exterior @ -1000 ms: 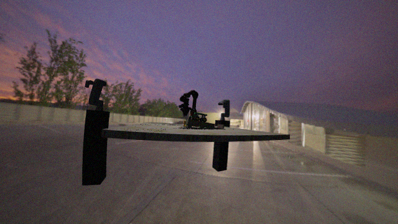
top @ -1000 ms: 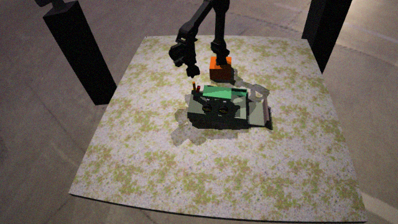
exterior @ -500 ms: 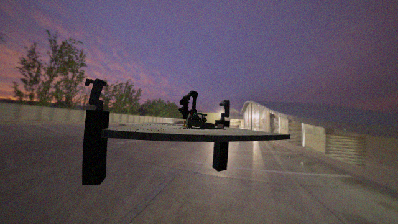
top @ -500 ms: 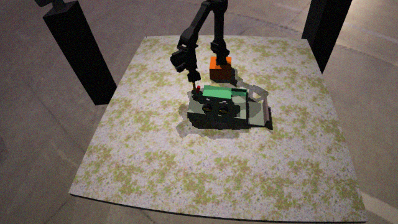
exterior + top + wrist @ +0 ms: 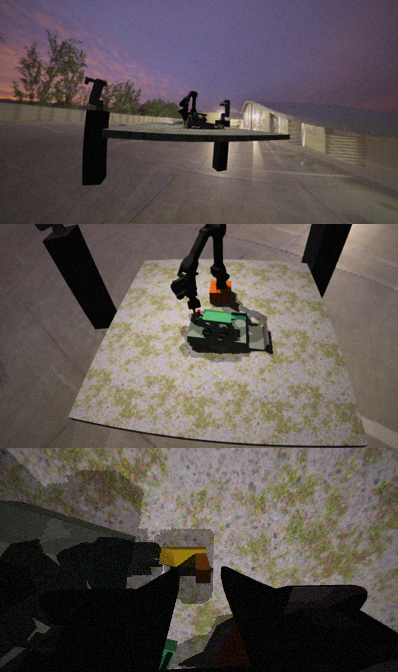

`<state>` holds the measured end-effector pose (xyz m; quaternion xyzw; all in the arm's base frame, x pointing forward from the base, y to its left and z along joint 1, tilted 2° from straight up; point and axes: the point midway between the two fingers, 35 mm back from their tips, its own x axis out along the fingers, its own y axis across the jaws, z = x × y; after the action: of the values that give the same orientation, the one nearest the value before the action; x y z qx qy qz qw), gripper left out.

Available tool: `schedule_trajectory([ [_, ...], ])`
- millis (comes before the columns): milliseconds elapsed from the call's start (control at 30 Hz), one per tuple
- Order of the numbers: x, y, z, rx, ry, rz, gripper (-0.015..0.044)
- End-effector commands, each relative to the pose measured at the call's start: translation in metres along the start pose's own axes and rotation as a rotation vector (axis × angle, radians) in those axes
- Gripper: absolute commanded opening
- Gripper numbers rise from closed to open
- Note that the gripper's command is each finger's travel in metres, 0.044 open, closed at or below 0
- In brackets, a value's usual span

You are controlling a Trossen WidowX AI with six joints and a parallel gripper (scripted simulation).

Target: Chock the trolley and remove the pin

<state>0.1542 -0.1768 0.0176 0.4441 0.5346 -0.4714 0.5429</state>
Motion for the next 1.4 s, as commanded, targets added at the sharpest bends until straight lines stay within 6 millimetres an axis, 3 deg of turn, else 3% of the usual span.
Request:
schedule_trajectory([
  [0,0.009,-0.002,-0.005,-0.005,0.018,-0.008,0.019],
  [600,0.013,-0.002,-0.005,-0.005,0.018,-0.008,0.019],
  [1133,0.037,-0.003,-0.006,-0.005,0.018,-0.008,0.019],
  [1367,0.038,-0.003,-0.006,-0.005,0.018,-0.008,0.019],
])
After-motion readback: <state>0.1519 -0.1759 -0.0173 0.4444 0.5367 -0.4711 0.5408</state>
